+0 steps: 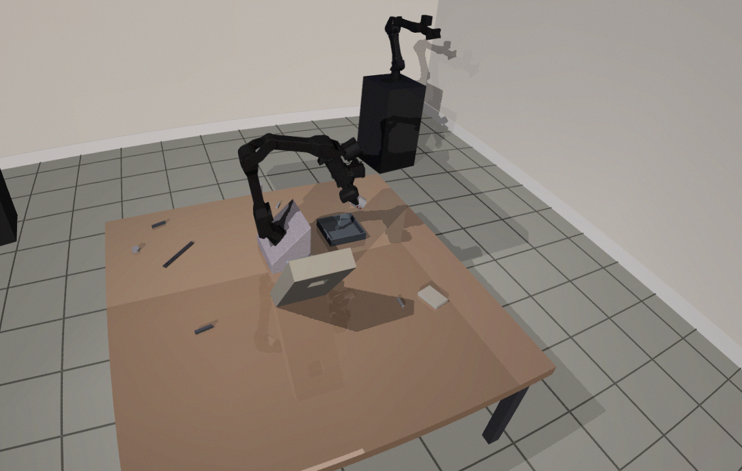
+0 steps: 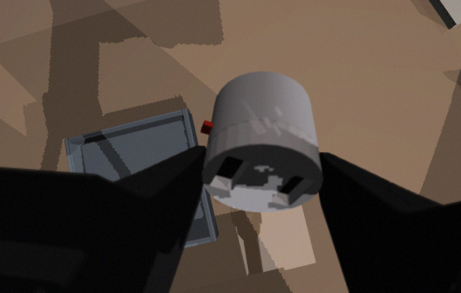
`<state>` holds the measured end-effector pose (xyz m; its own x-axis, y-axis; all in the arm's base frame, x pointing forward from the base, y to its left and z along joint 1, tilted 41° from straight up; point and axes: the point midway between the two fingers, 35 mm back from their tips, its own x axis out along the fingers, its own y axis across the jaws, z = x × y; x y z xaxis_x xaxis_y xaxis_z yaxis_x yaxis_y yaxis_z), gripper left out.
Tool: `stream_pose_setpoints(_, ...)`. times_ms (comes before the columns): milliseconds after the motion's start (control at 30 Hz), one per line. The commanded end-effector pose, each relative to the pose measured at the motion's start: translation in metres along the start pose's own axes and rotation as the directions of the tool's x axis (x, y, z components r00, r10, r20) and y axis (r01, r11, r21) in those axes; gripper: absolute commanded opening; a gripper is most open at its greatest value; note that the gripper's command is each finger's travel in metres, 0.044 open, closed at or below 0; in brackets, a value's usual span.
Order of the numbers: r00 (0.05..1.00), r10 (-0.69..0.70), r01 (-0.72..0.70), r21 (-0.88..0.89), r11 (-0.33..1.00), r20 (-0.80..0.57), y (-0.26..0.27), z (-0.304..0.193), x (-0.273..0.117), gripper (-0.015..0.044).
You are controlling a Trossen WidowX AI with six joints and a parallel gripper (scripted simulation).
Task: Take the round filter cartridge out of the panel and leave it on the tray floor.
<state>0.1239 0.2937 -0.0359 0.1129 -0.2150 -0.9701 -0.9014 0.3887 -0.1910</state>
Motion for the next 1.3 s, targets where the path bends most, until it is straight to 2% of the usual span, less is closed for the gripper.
stream_pose_setpoints(0,0.999,0.054,-0.053,-0.092,0.994,0.007,0.031,-0.010,0.017,0.0000)
stream_pose_setpoints(567,0.972,0.229,-0.229,-0.395,0.889,-0.047,0.115,-0.080,0.076,0.0000)
stream_pose_setpoints(867,0.971,0.236,-0.236,-0.406,0.883,-0.051,0.117,-0.085,0.082,0.0000)
stream_pose_setpoints(1267,0.970,0.236,-0.236,-0.406,0.883,-0.052,0.118,-0.119,0.140,0.0000)
